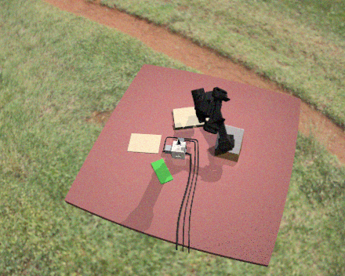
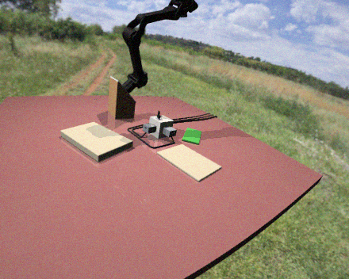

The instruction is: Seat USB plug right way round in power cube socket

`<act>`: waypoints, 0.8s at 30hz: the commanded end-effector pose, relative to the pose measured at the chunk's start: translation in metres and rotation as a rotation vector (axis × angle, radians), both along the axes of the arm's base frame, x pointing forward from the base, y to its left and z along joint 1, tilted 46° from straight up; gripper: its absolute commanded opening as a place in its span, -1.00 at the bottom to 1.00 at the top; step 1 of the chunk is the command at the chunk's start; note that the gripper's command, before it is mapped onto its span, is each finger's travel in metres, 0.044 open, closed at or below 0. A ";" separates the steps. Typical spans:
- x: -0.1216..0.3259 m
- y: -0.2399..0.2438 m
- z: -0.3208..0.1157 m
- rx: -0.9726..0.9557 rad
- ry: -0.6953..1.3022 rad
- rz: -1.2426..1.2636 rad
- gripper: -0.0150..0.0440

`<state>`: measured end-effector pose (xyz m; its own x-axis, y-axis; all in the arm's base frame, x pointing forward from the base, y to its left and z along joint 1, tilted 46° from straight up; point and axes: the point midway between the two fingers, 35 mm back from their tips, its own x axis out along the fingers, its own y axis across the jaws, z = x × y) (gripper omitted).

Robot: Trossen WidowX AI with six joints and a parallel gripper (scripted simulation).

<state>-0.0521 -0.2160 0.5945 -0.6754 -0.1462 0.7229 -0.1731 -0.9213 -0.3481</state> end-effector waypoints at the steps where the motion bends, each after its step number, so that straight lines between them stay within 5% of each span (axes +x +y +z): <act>1: -0.002 0.003 0.001 -0.010 0.004 -0.007 0.95; 10: -0.040 0.127 0.021 -0.168 0.026 -0.359 1.00; 24: -0.003 0.327 0.000 -0.353 -0.051 -1.058 1.00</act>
